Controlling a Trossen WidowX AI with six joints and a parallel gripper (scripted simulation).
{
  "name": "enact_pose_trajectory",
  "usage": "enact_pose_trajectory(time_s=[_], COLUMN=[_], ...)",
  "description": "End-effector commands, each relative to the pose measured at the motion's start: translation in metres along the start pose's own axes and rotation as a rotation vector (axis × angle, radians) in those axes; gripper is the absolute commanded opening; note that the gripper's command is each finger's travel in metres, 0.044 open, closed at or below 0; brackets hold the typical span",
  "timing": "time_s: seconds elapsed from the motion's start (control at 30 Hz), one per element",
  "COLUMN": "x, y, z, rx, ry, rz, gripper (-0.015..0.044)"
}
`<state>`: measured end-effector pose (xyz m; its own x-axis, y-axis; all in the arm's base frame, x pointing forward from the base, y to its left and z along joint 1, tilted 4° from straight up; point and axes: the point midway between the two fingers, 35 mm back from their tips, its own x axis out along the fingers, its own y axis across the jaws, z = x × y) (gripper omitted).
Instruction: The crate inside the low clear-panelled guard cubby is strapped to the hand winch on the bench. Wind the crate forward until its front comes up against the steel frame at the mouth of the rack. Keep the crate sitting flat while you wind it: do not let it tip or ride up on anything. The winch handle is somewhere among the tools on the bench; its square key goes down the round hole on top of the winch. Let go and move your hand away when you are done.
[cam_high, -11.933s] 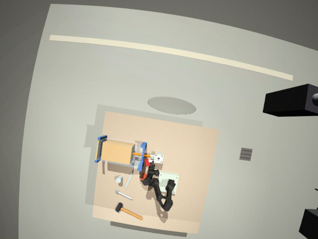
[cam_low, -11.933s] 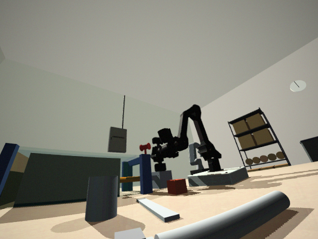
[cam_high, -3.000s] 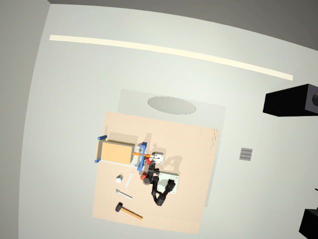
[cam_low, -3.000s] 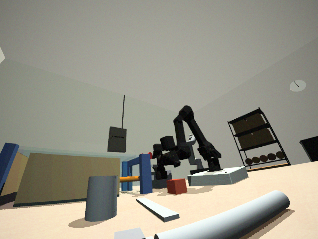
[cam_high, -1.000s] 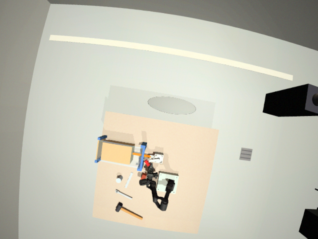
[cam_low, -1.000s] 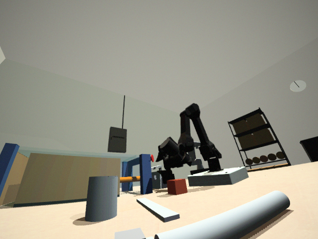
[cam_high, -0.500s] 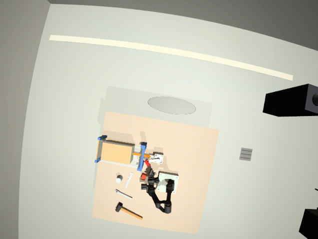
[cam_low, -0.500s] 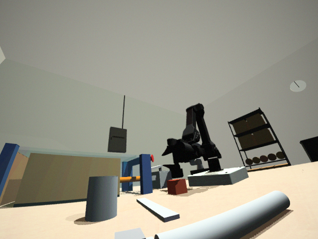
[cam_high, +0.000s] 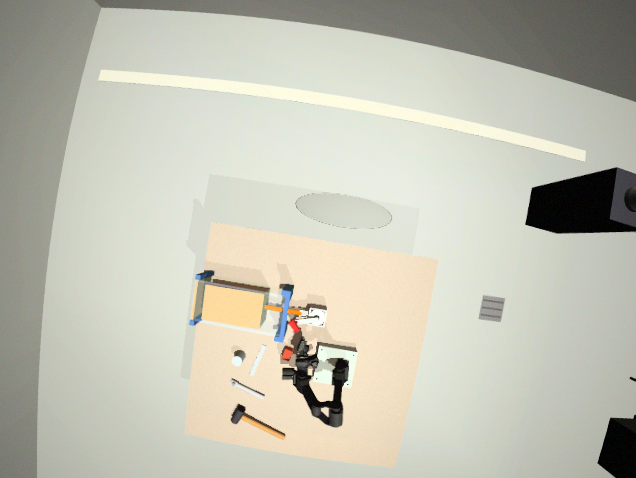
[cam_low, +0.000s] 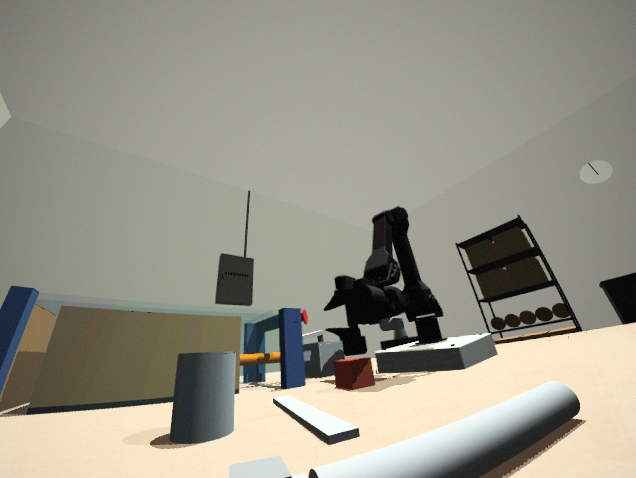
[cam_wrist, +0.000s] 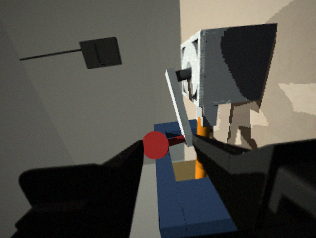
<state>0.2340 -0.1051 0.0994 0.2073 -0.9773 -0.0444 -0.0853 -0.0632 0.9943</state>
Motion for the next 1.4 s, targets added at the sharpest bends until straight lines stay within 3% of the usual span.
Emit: enact_pose_trajectory(time_s=[0.0,0.37,1.0,1.03,1.23,1.37], x=[0.000,-0.002,-0.002,0.000,0.041,0.066], y=[0.002,0.099,0.099,0.099,0.091,0.089], z=[-0.001,-0.003,-0.004,-0.005,-0.017,-0.016], rx=[0.003,0.001,0.023,0.015,-0.205,-0.310], ry=[0.000,0.000,0.000,-0.003,-0.096,-0.127], rz=[0.002,0.000,0.004,-0.006,-0.344,-0.617], gripper=[0.0240,0.0240,0.0240,0.0266,0.0424,0.0440])
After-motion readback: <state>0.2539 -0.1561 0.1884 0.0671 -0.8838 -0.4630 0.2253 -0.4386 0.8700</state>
